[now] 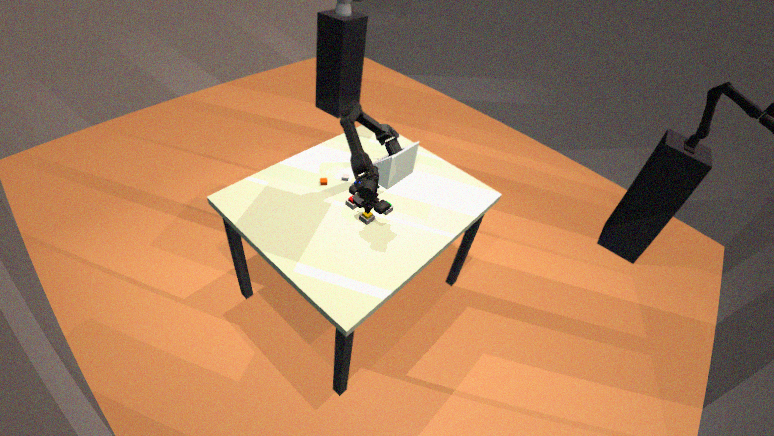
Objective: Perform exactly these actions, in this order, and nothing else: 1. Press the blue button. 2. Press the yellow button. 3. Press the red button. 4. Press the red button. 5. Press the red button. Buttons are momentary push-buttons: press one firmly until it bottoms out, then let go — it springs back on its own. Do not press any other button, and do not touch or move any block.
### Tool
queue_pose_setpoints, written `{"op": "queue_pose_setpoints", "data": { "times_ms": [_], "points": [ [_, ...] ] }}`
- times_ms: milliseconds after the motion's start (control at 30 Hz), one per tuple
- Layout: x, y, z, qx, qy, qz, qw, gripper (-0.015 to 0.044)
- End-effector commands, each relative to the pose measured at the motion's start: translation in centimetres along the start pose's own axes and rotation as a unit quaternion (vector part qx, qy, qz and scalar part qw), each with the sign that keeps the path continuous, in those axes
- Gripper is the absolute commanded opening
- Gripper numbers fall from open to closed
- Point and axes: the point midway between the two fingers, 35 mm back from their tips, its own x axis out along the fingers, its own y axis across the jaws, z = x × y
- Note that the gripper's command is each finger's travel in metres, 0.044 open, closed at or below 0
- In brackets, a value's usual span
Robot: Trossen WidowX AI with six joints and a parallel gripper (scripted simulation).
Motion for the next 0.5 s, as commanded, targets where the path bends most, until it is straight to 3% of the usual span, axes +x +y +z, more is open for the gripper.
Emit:
{"op": "queue_pose_setpoints", "data": {
  "times_ms": [0,467],
  "points": [
    [0.98,-0.11,-0.34,-0.005,0.003,-0.004,1.000,0.0020],
    [1.39,-0.13,-0.36,-0.005,0.003,-0.005,1.000,0.0020]
  ]
}}
